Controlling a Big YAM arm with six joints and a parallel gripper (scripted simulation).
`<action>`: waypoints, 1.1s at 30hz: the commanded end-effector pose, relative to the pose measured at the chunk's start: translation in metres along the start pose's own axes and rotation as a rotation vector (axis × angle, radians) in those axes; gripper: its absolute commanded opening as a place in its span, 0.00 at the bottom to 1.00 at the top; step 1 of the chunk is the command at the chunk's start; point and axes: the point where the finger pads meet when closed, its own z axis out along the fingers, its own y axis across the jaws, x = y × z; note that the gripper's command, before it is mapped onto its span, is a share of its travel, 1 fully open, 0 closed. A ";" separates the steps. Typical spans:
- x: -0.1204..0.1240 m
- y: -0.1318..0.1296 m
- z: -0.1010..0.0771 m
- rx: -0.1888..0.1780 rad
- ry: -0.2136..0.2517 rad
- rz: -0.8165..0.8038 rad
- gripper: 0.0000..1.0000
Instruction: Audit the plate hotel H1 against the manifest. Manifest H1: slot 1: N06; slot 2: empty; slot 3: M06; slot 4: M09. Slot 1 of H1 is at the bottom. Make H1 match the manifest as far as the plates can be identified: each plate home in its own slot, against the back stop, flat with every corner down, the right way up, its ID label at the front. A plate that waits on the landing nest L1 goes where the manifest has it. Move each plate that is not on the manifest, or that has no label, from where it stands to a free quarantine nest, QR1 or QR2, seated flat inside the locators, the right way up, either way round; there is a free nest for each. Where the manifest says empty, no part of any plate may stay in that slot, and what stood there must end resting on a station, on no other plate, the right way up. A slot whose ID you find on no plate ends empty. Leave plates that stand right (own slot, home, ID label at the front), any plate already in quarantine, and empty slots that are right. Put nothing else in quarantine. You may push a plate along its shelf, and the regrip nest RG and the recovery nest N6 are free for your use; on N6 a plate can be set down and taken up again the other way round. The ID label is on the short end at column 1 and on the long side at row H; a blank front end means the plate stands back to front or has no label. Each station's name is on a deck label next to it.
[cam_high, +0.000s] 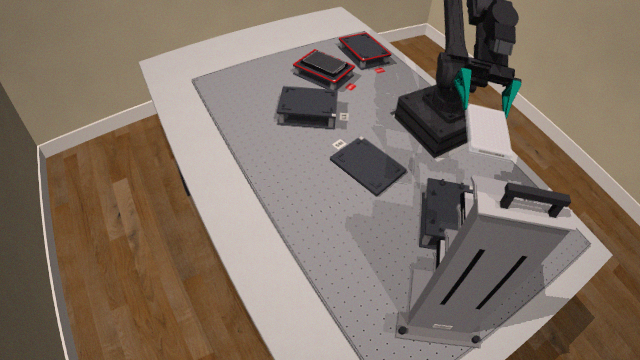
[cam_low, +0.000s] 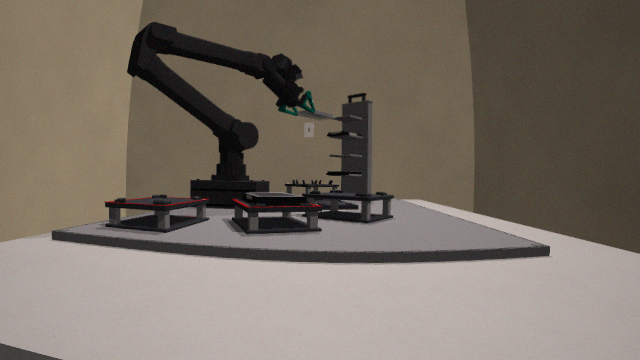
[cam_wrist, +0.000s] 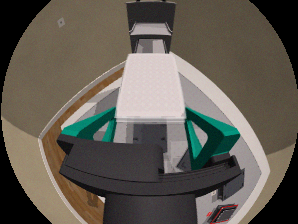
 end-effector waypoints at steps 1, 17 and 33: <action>-0.013 0.001 -0.003 -0.003 -0.044 0.012 0.86; -0.017 0.002 -0.004 -0.005 -0.063 0.013 0.86; -0.001 0.002 0.005 -0.005 -0.040 0.012 0.86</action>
